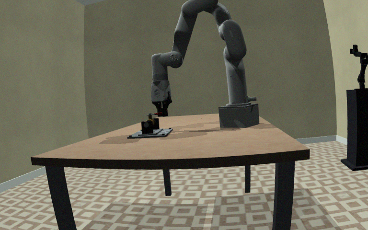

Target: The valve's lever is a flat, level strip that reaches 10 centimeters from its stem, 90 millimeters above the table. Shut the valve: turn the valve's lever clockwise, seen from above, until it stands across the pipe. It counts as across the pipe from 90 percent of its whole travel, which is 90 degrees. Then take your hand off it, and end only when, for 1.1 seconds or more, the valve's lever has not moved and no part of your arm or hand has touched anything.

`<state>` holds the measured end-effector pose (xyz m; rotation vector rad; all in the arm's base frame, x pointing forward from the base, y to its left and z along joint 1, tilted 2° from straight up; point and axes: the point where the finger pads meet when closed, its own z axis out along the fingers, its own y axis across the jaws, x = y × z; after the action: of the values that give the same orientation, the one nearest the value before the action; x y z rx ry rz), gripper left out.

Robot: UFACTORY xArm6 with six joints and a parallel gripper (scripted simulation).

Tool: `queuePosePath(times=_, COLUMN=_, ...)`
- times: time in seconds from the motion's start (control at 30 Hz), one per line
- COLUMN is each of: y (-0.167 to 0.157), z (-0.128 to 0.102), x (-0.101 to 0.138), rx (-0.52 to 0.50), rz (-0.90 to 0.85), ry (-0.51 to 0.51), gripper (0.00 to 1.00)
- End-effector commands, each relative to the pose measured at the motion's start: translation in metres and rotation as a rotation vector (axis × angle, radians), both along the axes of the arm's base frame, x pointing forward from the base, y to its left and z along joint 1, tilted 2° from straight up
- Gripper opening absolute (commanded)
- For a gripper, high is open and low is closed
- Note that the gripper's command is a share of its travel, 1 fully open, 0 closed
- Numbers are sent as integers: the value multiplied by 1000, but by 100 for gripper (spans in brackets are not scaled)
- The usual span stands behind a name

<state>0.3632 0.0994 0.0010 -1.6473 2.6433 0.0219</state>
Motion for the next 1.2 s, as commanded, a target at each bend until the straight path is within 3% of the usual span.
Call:
queuePosePath(times=0.0, y=1, z=1, x=-2, rx=1, rz=-7, ry=2, gripper=0)
queuePosePath(times=1.17, y=11, z=1, x=-17, rx=4, rz=-215, ry=7, gripper=0)
